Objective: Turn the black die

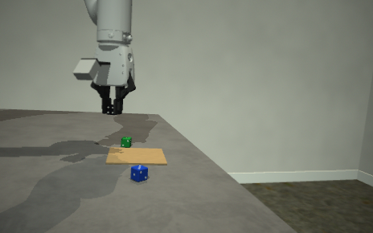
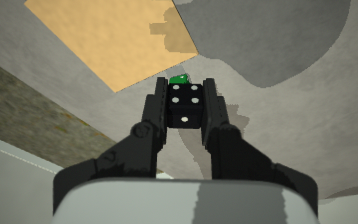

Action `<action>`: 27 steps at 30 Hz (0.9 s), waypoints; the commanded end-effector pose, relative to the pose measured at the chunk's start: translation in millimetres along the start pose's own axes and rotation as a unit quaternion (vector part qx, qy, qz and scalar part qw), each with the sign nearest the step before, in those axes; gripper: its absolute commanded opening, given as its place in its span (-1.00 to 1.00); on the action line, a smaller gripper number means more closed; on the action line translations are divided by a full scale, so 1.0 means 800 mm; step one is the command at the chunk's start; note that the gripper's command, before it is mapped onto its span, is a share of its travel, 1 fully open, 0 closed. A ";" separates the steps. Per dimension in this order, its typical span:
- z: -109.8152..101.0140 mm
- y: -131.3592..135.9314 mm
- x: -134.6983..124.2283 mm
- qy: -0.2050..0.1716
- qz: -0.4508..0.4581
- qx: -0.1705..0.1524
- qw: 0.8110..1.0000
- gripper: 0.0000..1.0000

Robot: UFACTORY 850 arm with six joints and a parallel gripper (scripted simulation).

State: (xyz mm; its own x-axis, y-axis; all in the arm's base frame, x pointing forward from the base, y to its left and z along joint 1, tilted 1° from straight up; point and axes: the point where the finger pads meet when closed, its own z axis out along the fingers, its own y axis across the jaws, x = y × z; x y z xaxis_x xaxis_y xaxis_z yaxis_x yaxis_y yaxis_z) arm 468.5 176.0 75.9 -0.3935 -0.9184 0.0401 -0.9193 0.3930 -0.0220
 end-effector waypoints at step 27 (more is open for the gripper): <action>0.009 -0.102 0.011 -0.013 -0.512 -0.007 0.859 -0.58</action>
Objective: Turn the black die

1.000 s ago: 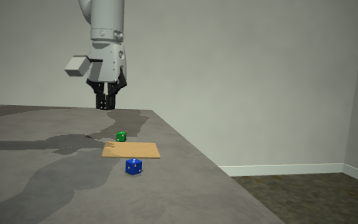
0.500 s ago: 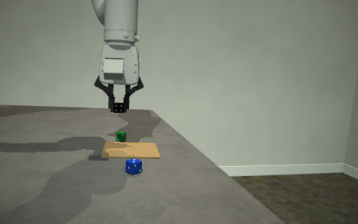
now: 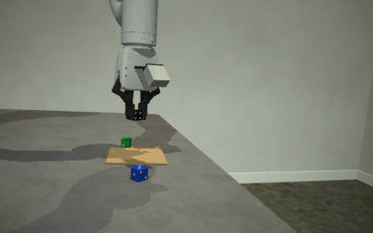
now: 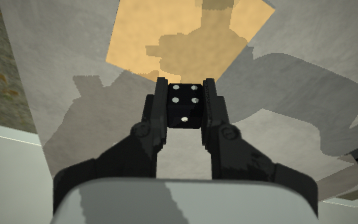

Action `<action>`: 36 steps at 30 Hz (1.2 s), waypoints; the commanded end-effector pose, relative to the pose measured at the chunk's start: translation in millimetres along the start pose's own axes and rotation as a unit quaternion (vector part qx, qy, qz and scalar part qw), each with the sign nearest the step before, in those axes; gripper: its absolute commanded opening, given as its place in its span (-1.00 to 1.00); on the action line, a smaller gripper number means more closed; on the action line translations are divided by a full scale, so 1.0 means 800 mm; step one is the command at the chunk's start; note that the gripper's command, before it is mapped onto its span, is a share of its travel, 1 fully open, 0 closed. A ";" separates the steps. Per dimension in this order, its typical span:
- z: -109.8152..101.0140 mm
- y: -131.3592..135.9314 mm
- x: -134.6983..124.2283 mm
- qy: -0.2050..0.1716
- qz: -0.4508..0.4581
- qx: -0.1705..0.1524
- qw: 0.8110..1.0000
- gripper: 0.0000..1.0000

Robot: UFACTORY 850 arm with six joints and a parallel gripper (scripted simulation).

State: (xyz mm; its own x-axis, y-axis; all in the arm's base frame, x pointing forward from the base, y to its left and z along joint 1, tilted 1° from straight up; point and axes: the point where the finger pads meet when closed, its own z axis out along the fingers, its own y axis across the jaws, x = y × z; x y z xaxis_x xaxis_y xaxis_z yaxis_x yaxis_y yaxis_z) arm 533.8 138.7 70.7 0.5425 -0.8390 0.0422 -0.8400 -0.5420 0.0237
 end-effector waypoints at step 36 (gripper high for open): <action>0.000 -0.009 0.015 0.116 -0.098 0.015 0.988 -0.58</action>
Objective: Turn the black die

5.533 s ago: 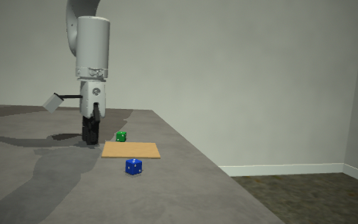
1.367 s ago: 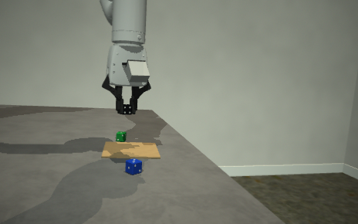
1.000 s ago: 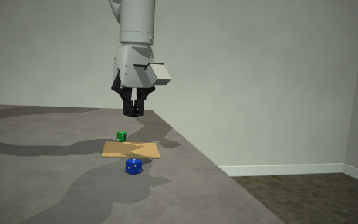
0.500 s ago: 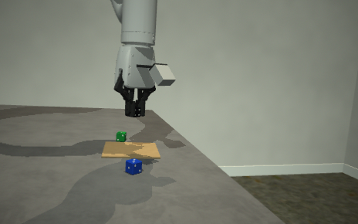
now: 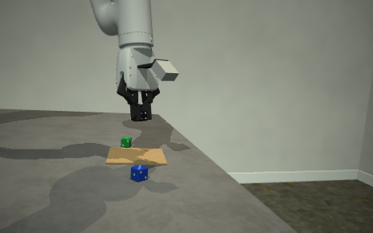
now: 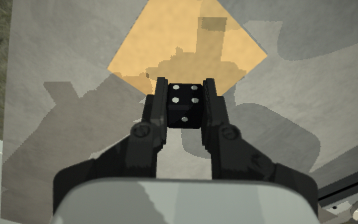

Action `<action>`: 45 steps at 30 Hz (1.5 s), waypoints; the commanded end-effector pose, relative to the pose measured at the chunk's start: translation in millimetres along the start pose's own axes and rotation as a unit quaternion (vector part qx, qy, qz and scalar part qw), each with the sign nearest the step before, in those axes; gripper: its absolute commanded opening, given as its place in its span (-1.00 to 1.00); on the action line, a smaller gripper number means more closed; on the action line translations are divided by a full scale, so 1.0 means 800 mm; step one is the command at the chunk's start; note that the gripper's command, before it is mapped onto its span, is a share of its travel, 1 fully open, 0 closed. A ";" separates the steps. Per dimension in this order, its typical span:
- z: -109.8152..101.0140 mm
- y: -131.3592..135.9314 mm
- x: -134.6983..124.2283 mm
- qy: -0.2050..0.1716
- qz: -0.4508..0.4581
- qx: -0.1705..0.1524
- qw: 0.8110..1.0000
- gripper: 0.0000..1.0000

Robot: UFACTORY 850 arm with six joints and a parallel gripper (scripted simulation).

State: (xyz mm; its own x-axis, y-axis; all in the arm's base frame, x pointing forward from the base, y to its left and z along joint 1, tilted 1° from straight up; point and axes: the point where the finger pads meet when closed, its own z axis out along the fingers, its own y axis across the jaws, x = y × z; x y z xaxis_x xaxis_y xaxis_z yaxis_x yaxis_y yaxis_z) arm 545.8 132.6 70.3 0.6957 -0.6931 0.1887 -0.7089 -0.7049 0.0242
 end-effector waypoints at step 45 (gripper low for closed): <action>0.004 0.001 -0.012 0.434 0.005 -0.003 0.901 -0.58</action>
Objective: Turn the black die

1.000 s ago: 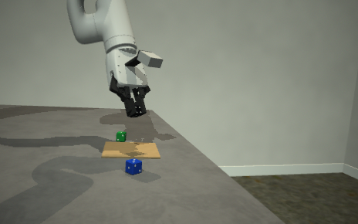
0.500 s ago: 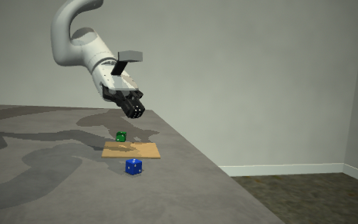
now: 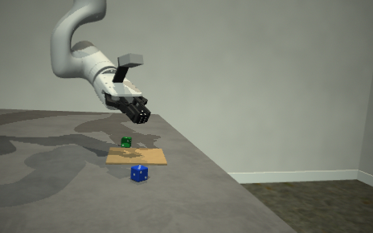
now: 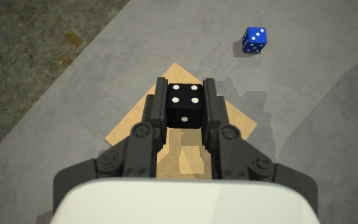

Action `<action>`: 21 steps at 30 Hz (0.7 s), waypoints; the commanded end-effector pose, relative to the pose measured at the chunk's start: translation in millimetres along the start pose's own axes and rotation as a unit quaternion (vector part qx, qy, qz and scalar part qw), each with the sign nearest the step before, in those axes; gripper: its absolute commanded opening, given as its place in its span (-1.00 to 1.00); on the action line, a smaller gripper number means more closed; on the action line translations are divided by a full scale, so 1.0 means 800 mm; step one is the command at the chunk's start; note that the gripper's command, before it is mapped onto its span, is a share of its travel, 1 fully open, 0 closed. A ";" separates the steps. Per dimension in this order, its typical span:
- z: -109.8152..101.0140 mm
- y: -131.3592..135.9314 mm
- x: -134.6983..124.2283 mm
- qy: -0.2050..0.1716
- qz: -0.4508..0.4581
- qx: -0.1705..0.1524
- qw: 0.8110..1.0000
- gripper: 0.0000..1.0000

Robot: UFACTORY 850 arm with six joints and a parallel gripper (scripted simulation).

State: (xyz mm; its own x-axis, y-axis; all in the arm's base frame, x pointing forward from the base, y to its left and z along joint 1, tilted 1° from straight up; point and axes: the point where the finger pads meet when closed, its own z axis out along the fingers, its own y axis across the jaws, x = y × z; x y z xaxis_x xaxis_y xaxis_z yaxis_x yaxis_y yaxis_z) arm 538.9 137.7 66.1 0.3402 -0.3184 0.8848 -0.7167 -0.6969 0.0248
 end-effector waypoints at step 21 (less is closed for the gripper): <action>0.034 -0.001 -0.064 0.000 0.000 0.000 1.000 -0.58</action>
State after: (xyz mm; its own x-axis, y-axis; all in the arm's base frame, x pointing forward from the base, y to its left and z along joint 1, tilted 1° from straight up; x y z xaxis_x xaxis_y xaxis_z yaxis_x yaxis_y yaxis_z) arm 537.7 136.5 13.6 0.3411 -0.3179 0.8846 -0.7166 -0.6970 0.0258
